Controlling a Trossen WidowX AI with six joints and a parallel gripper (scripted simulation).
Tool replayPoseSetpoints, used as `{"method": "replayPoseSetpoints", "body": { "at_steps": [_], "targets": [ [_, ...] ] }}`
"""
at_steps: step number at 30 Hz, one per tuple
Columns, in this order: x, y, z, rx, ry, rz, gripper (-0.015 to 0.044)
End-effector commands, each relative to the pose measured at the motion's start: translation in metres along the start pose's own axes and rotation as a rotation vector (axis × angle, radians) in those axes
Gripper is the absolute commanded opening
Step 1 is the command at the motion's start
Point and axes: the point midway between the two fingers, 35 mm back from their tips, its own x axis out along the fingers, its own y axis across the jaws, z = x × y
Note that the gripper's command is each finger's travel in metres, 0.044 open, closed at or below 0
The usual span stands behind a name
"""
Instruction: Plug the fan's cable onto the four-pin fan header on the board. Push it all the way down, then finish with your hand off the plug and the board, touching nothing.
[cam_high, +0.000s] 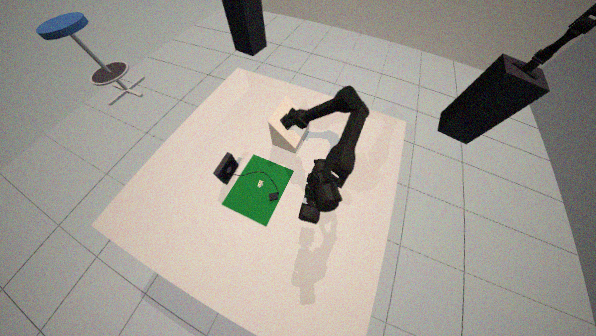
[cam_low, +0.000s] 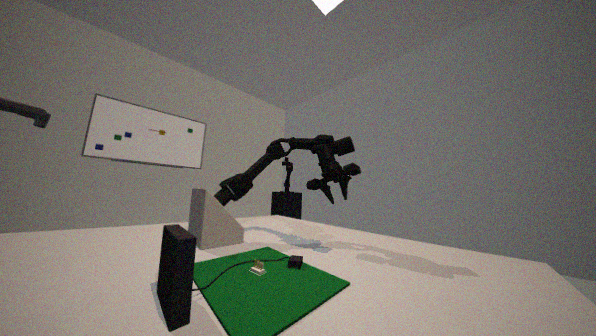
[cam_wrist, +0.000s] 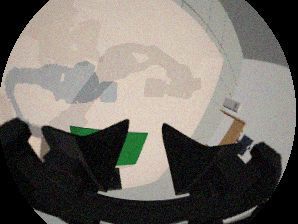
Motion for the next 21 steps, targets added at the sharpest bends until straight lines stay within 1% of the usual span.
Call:
{"method": "replayPoseSetpoints", "body": {
  "at_steps": [1,7,13,21],
  "targets": [
    [0.031,0.021,-0.061,-0.147,0.009,0.131,0.0210],
    [0.052,0.048,-0.113,-0.283,-0.030,0.236,0.0210],
    [0.066,0.082,-0.158,-0.407,-0.114,0.316,0.0210],
    [0.068,0.087,-0.164,-0.425,-0.129,0.324,0.0210]
  ]
}}
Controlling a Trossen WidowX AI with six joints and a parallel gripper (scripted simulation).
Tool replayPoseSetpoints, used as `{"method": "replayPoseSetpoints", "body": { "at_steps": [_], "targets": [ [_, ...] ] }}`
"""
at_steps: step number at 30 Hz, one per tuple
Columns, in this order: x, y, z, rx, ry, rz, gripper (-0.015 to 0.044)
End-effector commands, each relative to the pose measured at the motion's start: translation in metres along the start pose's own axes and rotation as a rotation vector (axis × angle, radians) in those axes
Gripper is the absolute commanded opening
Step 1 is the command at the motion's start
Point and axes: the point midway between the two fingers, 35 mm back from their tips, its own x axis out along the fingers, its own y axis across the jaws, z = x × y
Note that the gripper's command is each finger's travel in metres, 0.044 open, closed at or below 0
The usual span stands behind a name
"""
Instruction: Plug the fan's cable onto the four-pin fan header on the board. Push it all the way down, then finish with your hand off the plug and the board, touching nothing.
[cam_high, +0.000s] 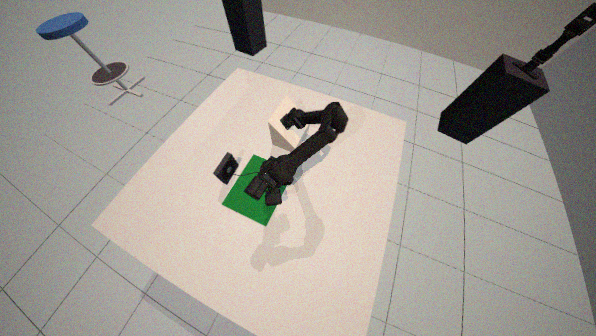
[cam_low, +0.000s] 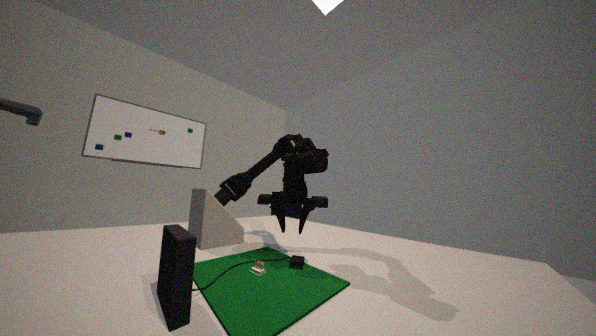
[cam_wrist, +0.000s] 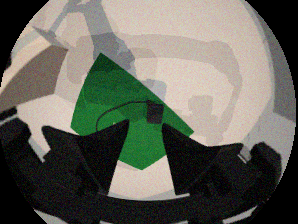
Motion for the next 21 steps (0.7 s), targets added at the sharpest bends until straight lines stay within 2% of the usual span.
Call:
{"method": "replayPoseSetpoints", "body": {
  "at_steps": [1,8,21],
  "targets": [
    [0.003,0.005,-0.001,-0.033,-0.021,0.002,0.0210],
    [0.037,0.005,0.000,-0.033,-0.022,0.001,0.0210],
    [0.050,0.005,0.000,-0.033,-0.021,0.001,0.0210]
  ]
}}
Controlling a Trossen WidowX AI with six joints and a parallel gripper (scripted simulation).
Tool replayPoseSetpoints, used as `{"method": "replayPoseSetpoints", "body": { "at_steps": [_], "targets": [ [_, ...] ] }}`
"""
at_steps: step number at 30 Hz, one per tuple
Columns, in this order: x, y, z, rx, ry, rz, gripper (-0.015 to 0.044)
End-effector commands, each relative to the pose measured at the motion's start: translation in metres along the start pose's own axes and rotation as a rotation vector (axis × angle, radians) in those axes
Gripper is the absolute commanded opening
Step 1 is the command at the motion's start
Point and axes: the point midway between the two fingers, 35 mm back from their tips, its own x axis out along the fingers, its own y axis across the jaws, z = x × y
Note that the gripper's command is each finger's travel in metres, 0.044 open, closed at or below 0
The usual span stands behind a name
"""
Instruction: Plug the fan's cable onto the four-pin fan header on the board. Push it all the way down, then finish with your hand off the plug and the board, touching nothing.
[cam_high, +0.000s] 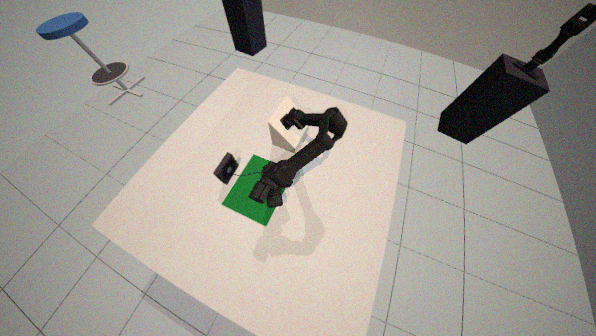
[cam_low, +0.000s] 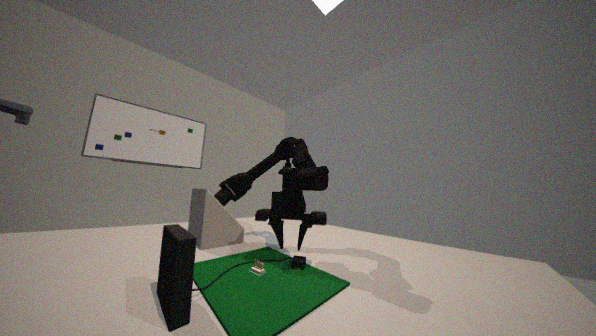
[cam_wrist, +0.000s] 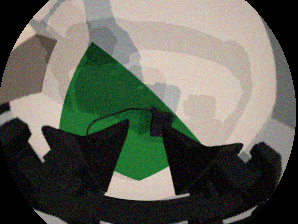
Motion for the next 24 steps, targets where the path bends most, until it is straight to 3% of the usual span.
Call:
{"method": "replayPoseSetpoints", "body": {
  "at_steps": [1,24],
  "targets": [
    [0.009,0.002,0.000,0.009,-0.006,0.002,0.0210],
    [0.034,0.002,0.001,0.009,-0.008,0.001,0.0210]
  ]
}}
